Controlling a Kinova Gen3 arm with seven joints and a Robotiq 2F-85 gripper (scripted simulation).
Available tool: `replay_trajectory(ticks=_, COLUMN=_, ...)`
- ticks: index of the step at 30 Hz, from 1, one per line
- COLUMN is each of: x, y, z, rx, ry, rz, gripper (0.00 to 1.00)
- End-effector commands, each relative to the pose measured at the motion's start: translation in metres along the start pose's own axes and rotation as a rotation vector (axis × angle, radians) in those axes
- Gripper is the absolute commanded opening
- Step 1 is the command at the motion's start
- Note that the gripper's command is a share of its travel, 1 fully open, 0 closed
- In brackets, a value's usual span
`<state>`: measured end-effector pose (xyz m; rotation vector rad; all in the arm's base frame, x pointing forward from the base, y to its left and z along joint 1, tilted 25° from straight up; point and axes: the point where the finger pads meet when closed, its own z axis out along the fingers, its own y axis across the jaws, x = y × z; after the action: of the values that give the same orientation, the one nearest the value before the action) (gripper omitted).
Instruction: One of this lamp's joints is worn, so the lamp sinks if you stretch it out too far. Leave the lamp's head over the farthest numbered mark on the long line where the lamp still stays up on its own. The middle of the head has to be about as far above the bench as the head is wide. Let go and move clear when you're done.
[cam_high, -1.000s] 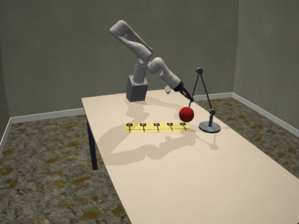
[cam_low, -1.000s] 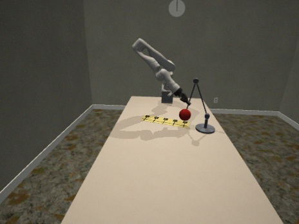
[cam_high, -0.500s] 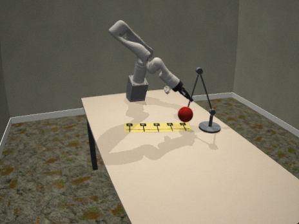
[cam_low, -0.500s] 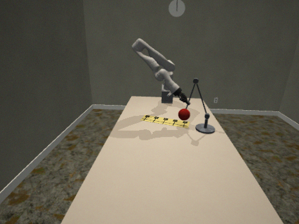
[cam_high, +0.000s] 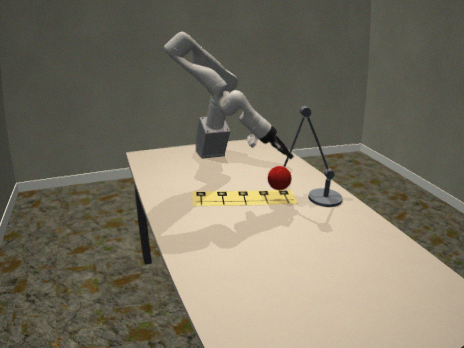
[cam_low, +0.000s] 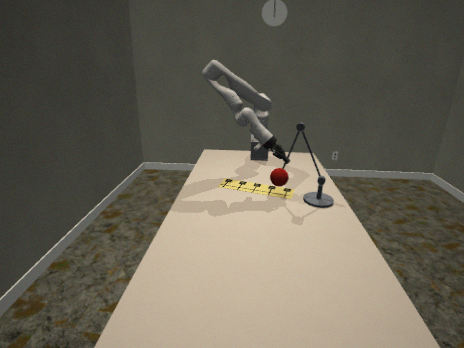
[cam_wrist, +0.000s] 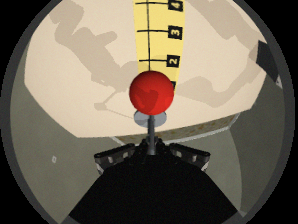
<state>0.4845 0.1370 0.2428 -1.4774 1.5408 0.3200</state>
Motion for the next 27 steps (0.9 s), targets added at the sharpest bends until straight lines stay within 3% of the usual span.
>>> replay_trajectory(ticks=1, x=0.009, y=-0.003, z=-0.008, rx=0.008, ry=0.005, rz=0.009, gripper=0.0)
replay_trajectory(ticks=11, x=0.026, y=-0.003, z=-0.023, rx=0.006, ry=0.005, rz=0.007, gripper=0.0)
replay_trajectory(ticks=27, x=0.029, y=-0.005, z=-0.026, rx=0.006, ry=0.005, rz=0.007, gripper=0.0)
